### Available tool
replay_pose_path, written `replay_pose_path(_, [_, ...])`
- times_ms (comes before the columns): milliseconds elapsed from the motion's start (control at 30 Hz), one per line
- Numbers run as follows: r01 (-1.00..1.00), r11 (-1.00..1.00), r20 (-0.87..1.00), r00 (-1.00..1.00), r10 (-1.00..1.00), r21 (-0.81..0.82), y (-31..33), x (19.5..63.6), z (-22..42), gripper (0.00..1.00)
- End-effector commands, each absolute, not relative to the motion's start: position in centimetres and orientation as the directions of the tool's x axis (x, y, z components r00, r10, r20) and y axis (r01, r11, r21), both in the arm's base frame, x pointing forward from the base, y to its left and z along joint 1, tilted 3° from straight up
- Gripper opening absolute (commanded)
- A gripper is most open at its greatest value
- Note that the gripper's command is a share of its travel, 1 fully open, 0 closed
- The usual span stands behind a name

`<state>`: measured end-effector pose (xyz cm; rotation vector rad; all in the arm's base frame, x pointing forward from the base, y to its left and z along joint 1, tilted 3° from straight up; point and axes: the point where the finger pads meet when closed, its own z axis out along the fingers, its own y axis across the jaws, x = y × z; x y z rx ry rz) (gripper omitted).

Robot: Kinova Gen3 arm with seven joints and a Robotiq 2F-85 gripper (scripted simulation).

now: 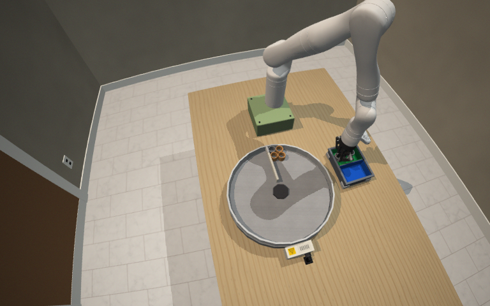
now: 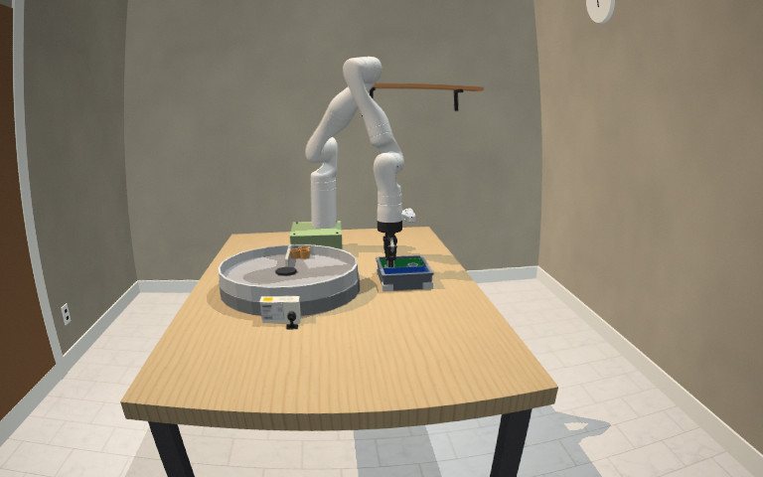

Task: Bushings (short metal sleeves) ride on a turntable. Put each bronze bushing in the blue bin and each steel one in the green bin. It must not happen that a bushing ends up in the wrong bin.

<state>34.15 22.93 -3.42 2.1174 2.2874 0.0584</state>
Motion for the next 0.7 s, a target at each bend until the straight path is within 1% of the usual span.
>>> replay_pose_path(0, [0.996,0.076,0.01,-0.077,0.997,0.047,22.98,34.26,-3.19,0.16])
replay_pose_path(667, [0.996,0.076,0.01,-0.077,0.997,0.047,22.98,34.22,-2.59,0.16])
